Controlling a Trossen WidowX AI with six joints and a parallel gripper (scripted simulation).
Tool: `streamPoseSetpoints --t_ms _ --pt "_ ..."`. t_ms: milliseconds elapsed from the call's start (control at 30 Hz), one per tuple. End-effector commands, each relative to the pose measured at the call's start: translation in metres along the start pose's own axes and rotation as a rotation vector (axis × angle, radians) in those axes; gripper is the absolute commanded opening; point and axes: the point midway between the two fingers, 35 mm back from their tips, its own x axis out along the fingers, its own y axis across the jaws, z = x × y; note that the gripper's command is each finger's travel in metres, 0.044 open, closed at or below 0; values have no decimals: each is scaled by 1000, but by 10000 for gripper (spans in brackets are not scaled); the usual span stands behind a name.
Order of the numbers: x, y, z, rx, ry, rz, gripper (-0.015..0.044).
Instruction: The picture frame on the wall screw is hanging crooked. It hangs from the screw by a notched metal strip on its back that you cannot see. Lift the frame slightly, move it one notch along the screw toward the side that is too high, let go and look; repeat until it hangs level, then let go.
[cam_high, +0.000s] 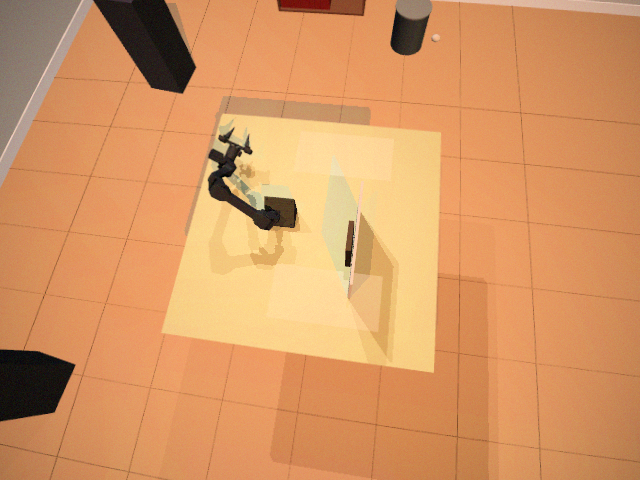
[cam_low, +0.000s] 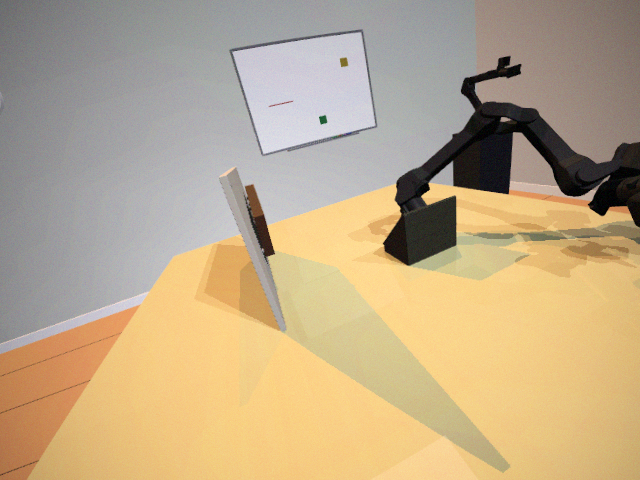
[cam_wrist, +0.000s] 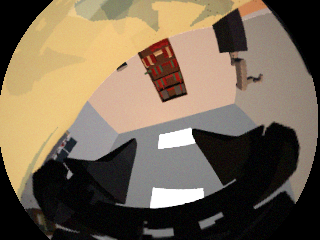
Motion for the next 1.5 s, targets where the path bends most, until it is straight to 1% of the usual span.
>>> streamPoseSetpoints --t_ms 0,67,133,167,333,500,633,767,967,1167,1333,1467 --pt "1 0 -3 12 0 3 374" --pt "11 2 -27 109 4 30 321" --pt "24 7 -62 257 15 68 269" --pt "30 10 -80 331 21 85 260" --pt "54 41 -167 698 77 162 260" --pt "68 91 -248 1057 168 222 260" --pt "69 141 -305 1336 265 253 260" --pt "60 197 -355 1606 383 265 260" --pt "27 284 -413 1988 599 237 260" --pt "-30 371 -451 2354 877 125 260" --pt "-89 432 -464 2612 1139 -53 260" --pt "-144 472 -464 2780 1371 -277 260"
